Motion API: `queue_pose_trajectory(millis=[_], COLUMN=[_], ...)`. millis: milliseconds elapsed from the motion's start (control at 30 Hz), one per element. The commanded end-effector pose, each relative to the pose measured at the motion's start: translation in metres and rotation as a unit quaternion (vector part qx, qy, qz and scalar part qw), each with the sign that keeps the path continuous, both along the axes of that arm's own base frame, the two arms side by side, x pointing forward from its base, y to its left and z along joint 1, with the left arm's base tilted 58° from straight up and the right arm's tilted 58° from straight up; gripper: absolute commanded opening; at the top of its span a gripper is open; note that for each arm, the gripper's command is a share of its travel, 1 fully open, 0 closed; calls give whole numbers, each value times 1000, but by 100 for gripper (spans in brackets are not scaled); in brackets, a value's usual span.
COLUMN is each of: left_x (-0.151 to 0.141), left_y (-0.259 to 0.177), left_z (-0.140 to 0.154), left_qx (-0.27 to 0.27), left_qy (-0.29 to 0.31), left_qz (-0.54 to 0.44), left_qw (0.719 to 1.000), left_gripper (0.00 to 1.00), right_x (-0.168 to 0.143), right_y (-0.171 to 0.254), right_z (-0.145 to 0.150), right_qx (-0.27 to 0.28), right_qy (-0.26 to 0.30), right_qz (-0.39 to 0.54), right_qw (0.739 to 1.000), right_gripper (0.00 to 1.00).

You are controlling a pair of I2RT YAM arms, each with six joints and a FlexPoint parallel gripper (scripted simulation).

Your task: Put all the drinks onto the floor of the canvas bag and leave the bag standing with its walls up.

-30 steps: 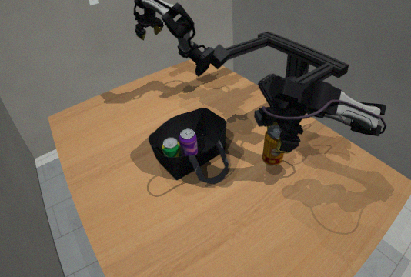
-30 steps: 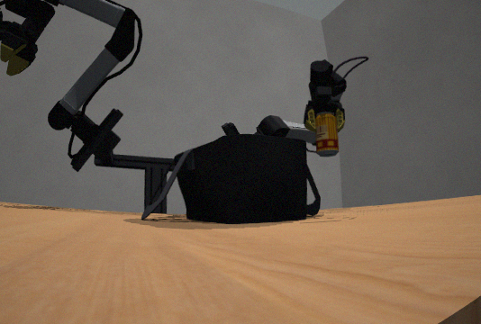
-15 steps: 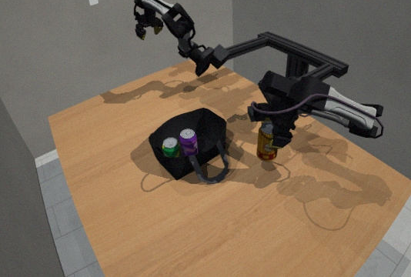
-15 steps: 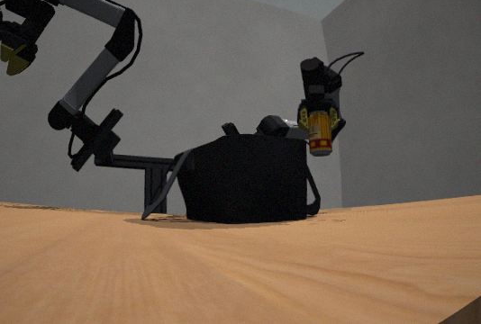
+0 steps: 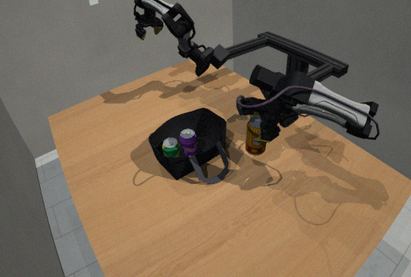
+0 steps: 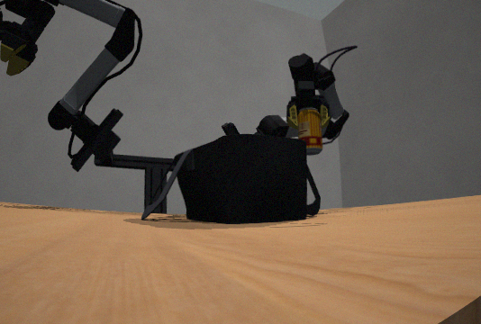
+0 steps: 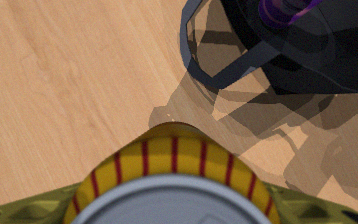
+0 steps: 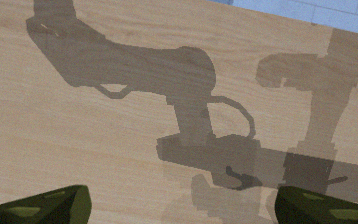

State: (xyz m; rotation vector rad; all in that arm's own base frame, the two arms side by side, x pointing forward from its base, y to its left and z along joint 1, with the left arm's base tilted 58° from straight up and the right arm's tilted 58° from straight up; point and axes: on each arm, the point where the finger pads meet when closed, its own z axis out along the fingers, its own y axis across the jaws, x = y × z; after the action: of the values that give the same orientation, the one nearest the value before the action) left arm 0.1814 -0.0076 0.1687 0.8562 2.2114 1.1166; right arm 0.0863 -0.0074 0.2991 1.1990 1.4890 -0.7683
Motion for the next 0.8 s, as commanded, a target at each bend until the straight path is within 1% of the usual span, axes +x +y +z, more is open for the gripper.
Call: queue_pose_trajectory(millis=[0,33,67,200,233,333,733,767], left_x=[16,16,21,24,23,24,24,24], left_y=[-17,-17,-26,-36,-30,-32,-32,-37], left_z=[0,0,-1,-16,-9,1,-1,-17], left_qx=[-28,-28,-43,-48,-34,-51,-48,-45], left_qy=[-32,-32,-44,-32,-36,-48,-42,-43], left_qz=[-9,-9,-11,-17,-14,-14,-14,-14], left_qw=[999,999,998,998,999,997,998,998], left_gripper=[67,67,67,67,67,67,67,67], right_x=[-1,-1,-1,-1,-1,-1,-1,-1], right_y=[8,8,8,8,8,8,8,8], right_z=[2,2,2,2,2,2,2,2], right_qx=[-10,-10,-10,-10,-10,-10,-10,-10], right_qy=[8,8,8,8,8,8,8,8], right_qz=[-7,-7,-7,-7,-7,-7,-7,-7], right_qw=[1000,1000,1000,1000,1000,1000,1000,1000], right_gripper=[86,86,86,86,86,86,86,86])
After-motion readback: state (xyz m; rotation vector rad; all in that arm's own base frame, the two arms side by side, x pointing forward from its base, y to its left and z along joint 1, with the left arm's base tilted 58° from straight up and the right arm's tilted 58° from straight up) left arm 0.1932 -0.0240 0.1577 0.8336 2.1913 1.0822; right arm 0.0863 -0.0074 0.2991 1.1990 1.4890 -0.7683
